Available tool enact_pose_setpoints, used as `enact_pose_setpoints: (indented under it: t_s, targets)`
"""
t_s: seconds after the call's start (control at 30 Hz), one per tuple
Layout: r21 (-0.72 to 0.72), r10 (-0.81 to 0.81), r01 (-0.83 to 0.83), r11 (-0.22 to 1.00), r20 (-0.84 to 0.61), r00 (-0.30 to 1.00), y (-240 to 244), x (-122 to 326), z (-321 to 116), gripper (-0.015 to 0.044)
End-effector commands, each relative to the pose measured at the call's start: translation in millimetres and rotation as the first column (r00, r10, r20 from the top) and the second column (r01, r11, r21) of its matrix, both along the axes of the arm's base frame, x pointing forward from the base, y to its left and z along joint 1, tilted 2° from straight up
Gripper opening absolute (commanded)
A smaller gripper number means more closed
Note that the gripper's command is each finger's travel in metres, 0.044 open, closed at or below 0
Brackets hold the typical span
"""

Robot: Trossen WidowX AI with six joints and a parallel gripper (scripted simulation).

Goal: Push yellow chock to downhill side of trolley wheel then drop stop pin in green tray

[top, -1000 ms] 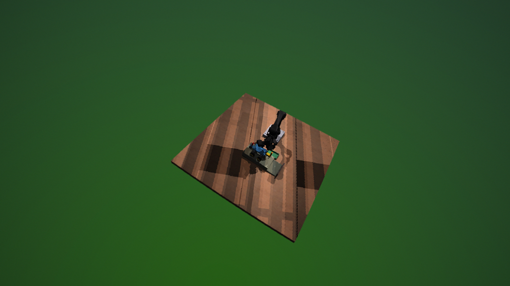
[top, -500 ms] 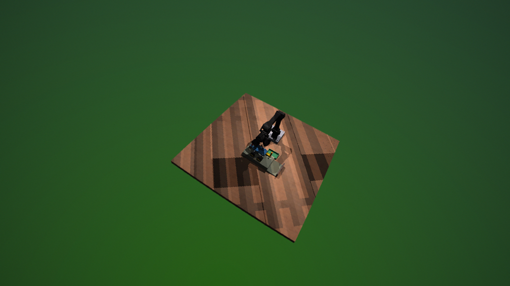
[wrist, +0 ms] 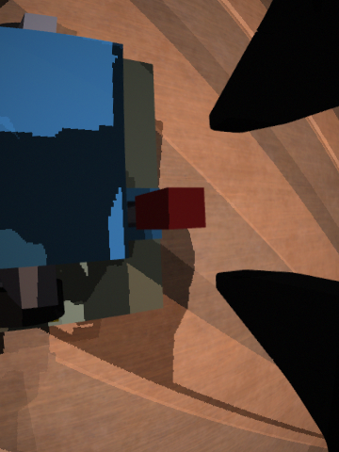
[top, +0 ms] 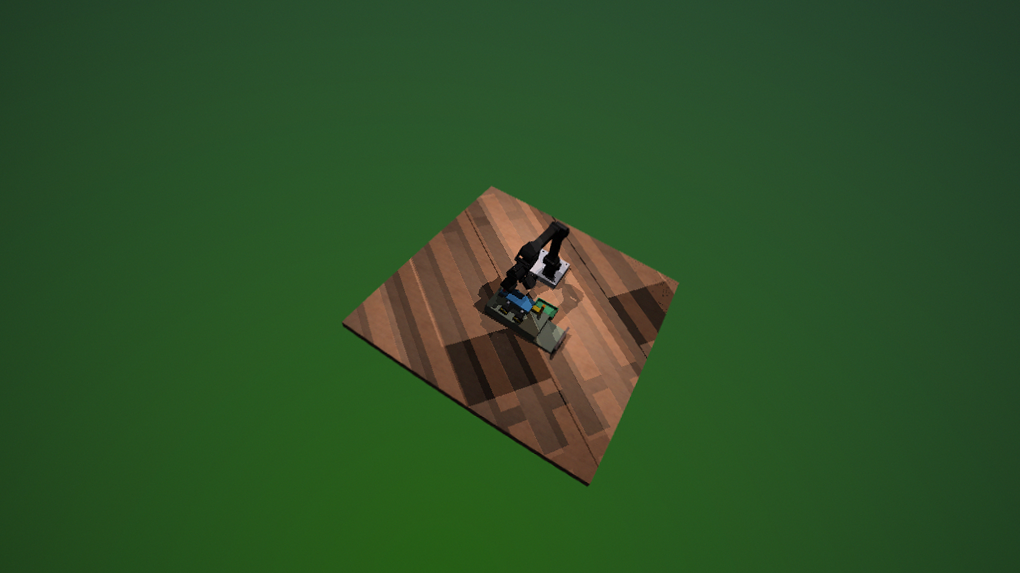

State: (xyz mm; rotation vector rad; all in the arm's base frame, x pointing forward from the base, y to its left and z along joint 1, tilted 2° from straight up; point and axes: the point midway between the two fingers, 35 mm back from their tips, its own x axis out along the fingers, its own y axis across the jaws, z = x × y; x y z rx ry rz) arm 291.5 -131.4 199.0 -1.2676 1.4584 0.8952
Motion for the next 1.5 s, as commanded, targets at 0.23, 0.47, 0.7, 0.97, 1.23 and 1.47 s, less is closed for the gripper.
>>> enact_pose_setpoints:
  t_s: [0.23, 0.47, 0.7, 0.97, 1.23, 1.47]
  targets:
    - [-0.006, 0.006, -0.006, 1.000, -0.006, 1.000, -5, 0, -15, 0.0190]
    - [-0.006, 0.006, -0.006, 1.000, -0.006, 1.000, -8, 0, -25, 0.0190]
    - [-0.006, 0.006, -0.006, 1.000, -0.006, 1.000, -9, 0, -29, 0.0190]
    - [-0.006, 0.006, -0.006, 1.000, -0.006, 1.000, -13, 0, -41, 0.0190]
    - [-0.007, 0.006, -0.006, 1.000, -0.006, 1.000, -16, 1, -52, 0.0190]
    - [-0.007, 0.006, -0.006, 1.000, -0.006, 1.000, -19, 0, -62, 0.0190]
